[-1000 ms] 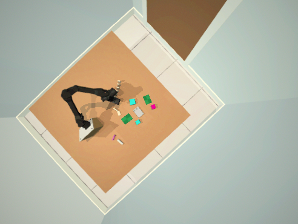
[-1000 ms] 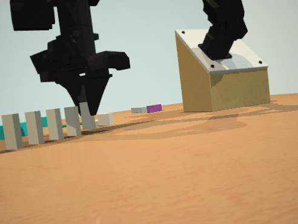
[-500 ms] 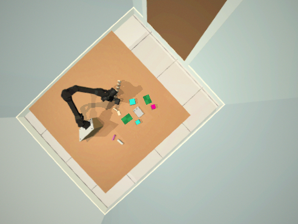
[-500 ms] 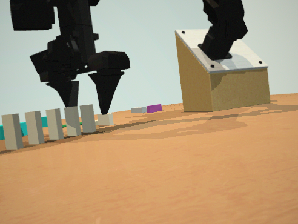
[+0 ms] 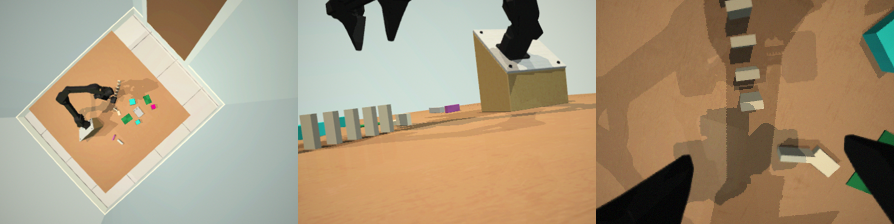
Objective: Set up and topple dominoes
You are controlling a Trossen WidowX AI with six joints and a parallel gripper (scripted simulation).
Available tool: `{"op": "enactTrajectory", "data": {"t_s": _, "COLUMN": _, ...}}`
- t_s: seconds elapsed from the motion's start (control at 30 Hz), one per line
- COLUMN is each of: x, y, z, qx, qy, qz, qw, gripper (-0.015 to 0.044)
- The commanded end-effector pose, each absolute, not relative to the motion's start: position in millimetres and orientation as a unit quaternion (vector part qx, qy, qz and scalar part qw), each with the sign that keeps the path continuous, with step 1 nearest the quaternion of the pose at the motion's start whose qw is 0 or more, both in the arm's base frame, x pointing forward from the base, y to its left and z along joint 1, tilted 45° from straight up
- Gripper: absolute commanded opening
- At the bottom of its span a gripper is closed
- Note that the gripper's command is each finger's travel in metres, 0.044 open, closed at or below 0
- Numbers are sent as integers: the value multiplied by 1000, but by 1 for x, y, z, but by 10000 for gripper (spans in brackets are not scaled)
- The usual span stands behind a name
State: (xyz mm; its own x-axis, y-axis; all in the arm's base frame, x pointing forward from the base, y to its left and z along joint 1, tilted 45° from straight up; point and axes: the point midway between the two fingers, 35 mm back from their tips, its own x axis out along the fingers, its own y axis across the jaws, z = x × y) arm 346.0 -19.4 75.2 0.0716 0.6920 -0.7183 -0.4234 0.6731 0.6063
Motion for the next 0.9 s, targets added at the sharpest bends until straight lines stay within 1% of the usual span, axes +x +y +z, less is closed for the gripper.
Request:
{"op": "enactTrajectory", "data": {"t_s": 0.0, "x": 342, "y": -22, "z": 77, "qx": 112, "qy": 563, "qz": 395, "qw": 717, "gripper": 440}}
{"op": "enactTrajectory", "data": {"t_s": 0.13, "x": 332, "y": -35, "z": 27, "qx": 25, "qy": 512, "qz": 460, "qw": 725, "gripper": 440}}
{"op": "enactTrajectory", "data": {"t_s": 0.33, "x": 299, "y": -50, "z": -56, "qx": -130, "qy": 401, "qz": 559, "qw": 714, "gripper": 440}}
{"op": "enactTrajectory", "data": {"t_s": 0.67, "x": 297, "y": -51, "z": -67, "qx": -147, "qy": 388, "qz": 568, "qw": 711, "gripper": 440}}
{"op": "enactTrajectory", "data": {"t_s": 0.87, "x": 298, "y": -15, "z": -103, "qx": -146, "qy": 388, "qz": 568, "qw": 711, "gripper": 440}}
